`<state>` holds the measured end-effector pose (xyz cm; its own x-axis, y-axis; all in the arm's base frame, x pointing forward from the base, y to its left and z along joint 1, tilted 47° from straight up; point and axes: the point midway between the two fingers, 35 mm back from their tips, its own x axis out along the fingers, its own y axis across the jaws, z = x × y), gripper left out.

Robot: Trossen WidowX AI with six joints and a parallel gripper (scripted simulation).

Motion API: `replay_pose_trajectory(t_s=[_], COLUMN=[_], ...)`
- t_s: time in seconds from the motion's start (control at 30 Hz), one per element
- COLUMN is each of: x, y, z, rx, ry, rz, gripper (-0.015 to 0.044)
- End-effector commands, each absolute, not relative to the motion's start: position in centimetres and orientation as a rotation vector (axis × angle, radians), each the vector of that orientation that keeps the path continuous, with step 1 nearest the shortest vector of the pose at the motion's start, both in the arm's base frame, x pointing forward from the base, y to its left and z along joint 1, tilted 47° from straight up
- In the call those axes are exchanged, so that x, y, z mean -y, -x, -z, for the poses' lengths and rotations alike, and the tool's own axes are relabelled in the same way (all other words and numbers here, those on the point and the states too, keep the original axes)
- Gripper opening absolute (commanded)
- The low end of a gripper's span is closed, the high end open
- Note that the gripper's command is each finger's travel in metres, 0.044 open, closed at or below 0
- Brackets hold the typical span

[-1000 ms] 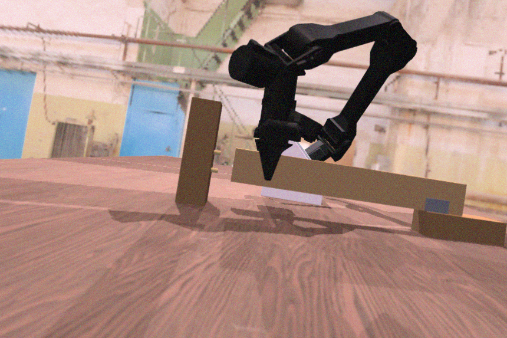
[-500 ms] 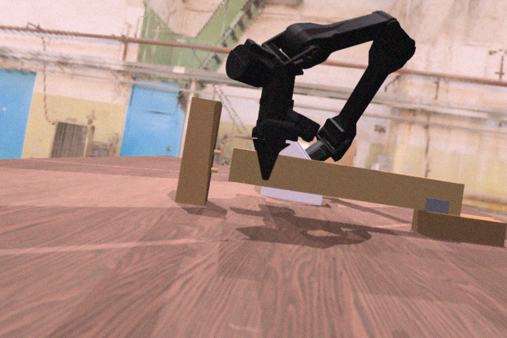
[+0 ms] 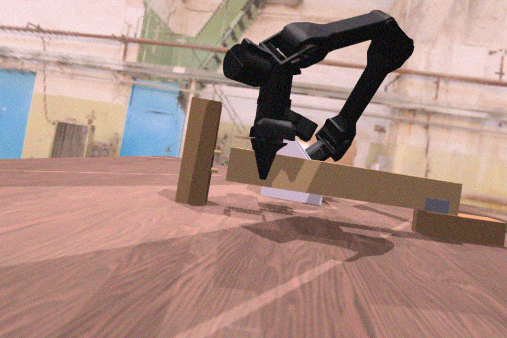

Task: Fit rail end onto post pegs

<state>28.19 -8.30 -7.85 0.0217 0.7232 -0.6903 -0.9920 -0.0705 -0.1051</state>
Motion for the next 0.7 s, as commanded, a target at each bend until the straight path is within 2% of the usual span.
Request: replay_pose_trajectory(t_s=[0.0, 0.67], x=[8.68, 9.13], y=[-28.33, -28.41], z=[7.95, 8.32], rx=[-0.5, -0.5], ry=[0.706, 0.707], rz=[-1.506, -1.506], gripper=[0.0, 0.0])
